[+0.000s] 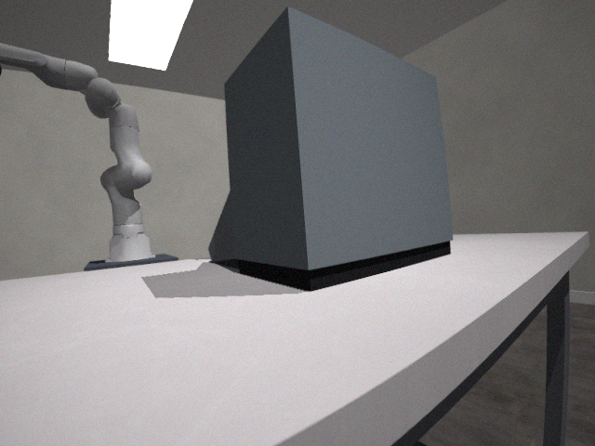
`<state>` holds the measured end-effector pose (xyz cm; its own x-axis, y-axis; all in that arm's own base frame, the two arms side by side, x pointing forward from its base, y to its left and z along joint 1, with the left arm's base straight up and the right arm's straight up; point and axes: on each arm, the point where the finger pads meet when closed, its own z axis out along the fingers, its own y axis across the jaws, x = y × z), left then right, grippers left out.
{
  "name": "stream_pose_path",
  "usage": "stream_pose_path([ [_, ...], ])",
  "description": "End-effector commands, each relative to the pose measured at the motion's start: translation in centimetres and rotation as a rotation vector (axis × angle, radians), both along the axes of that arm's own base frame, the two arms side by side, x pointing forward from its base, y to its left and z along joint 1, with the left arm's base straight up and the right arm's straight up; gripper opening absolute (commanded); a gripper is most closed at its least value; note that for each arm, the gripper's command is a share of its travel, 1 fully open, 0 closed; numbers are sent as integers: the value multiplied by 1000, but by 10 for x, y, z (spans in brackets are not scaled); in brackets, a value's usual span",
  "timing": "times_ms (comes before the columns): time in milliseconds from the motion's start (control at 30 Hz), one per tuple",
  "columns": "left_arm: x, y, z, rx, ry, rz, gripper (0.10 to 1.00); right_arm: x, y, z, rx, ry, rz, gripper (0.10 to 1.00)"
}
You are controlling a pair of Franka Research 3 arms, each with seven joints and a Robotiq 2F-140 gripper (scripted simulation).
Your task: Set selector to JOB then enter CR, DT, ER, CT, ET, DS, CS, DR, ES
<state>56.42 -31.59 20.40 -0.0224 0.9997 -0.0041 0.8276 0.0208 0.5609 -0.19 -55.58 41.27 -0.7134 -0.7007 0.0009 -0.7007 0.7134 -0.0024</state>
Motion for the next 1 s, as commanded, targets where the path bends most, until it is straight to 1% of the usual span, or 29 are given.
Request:
stream_pose_path([
  [0,5,-2,-3,4,-3,-22,99,-1,1,0,2,1,4,1000],
  [267,7,-2,-7,4,-3,-22,99,-1,1,0,2,1,4,1000],
  [967,7,-2,-7,4,-3,-22,99,-1,1,0,2,1,4,1000],
])
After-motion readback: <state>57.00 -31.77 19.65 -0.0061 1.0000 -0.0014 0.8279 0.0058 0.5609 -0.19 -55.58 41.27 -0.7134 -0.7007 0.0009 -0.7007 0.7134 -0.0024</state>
